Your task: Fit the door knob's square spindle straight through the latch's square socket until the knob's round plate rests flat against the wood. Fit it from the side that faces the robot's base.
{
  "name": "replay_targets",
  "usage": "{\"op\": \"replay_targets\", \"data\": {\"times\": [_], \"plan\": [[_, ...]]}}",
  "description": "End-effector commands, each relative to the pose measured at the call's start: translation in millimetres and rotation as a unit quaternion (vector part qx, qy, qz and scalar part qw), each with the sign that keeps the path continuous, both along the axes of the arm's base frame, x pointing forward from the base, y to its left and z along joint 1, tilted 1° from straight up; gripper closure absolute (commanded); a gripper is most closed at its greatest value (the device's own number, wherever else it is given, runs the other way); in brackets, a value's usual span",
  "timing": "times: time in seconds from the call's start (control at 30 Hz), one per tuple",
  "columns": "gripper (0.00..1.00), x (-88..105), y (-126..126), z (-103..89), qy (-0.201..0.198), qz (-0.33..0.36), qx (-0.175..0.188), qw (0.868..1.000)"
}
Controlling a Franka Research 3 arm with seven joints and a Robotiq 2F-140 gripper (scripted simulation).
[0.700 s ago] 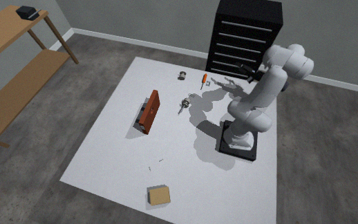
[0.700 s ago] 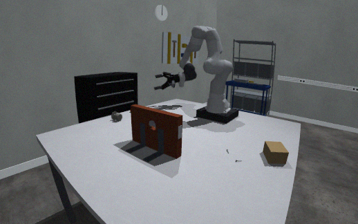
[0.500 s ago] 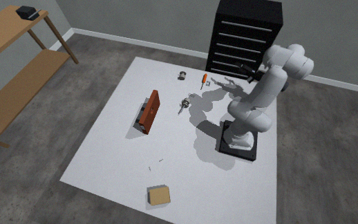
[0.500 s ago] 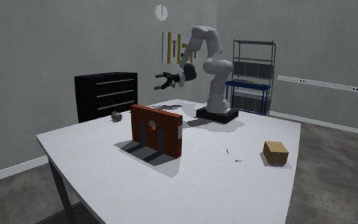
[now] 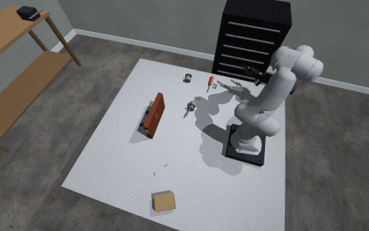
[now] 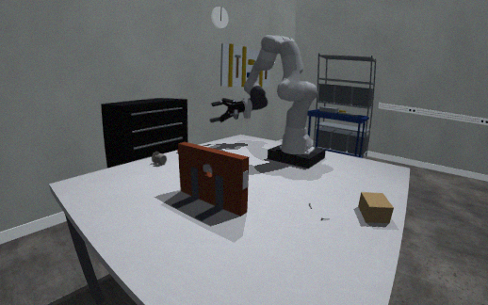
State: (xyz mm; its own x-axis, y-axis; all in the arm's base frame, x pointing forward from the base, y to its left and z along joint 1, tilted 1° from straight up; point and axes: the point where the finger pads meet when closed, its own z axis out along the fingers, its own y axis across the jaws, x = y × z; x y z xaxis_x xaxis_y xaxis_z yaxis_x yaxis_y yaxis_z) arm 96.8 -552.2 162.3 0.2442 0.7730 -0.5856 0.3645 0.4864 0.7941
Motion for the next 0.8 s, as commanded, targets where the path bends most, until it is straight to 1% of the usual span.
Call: {"op": "replay_targets", "data": {"times": [0.0, 0.03, 0.07, 0.13, 0.2, 0.27, 0.3, 0.4, 0.43, 0.6, 0.63, 0.77], "plan": [[0.00, 35.1, 16.5, -0.8, 0.022, 0.052, -0.012, 0.998], [0.00, 57.4, 29.4, -2.1, 0.038, 0.088, -0.022, 0.995], [0.00, 76.3, 42.6, -3.7, 0.059, 0.134, -0.035, 0.989], [0.00, 100.7, 65.8, -7.0, 0.085, 0.194, -0.055, 0.976], [0.00, 131.2, 87.3, -9.2, 0.109, 0.246, -0.074, 0.960], [0.00, 158.3, 115.0, -13.0, 0.130, 0.298, -0.095, 0.941], [0.00, 168.1, 124.5, -15.2, 0.143, 0.318, -0.106, 0.931], [0.00, 168.1, 124.5, -15.2, 0.143, 0.318, -0.106, 0.931], [0.00, 192.0, 155.6, -20.8, 0.175, 0.388, -0.141, 0.894], [0.00, 192.0, 155.6, -20.8, 0.175, 0.388, -0.141, 0.894], [0.00, 211.7, 186.5, -27.0, 0.207, 0.458, -0.182, 0.845], [0.00, 211.7, 186.5, -27.0, 0.207, 0.458, -0.182, 0.845]]}}
